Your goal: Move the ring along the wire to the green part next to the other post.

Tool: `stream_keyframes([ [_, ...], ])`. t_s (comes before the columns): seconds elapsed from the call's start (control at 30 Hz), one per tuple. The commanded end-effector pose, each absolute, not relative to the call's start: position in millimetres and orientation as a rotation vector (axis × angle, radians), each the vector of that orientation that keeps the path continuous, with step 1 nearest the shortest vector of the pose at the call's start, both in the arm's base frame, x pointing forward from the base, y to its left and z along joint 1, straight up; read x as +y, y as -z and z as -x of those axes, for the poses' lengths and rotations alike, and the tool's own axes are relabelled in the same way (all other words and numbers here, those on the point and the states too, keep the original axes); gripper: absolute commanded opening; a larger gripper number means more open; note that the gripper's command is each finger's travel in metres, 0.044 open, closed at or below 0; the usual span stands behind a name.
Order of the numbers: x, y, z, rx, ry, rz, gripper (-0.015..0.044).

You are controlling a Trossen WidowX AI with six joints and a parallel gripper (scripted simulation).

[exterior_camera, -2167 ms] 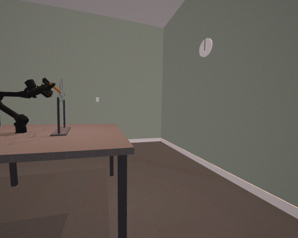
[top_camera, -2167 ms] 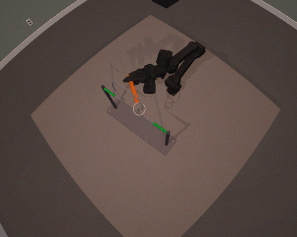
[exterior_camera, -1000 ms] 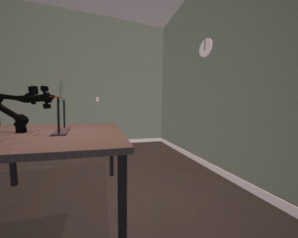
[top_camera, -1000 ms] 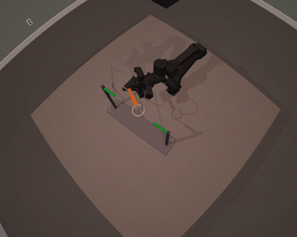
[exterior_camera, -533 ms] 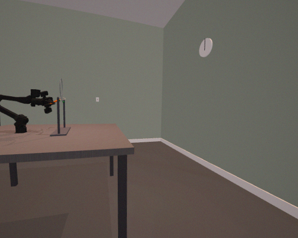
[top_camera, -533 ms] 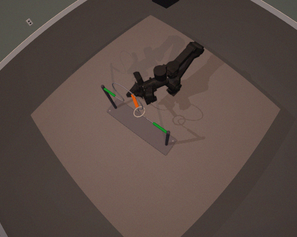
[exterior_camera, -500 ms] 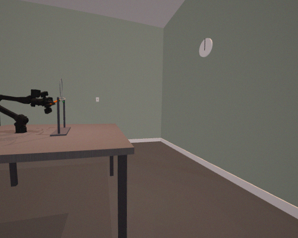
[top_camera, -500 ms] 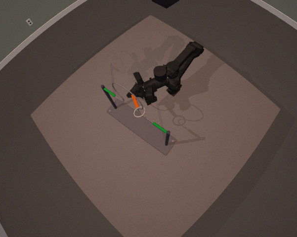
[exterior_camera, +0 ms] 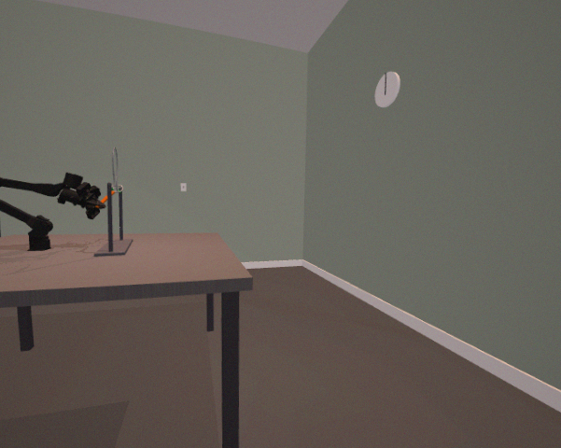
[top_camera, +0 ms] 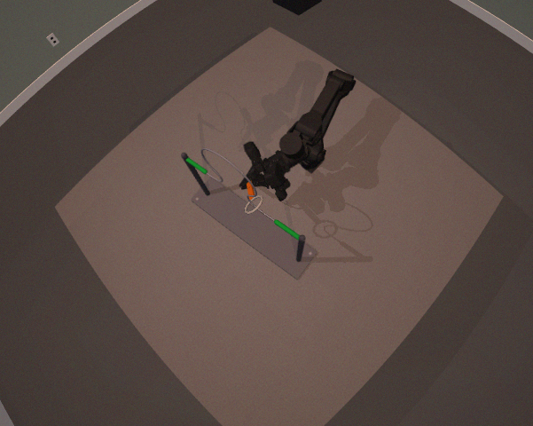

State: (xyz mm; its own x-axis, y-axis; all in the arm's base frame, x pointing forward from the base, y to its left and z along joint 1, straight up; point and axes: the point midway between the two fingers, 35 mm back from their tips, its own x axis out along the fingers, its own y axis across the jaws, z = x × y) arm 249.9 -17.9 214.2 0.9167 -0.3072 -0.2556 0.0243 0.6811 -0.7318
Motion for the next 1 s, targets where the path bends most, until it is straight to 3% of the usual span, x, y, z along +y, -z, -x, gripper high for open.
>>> stream_keyframes([
  [0.0, -7, -203, -248, 0.401, 0.169, 0.699, -0.0150],
  [0.97, 77, -173, -237, 0.493, 0.016, 0.152, -0.0150],
])
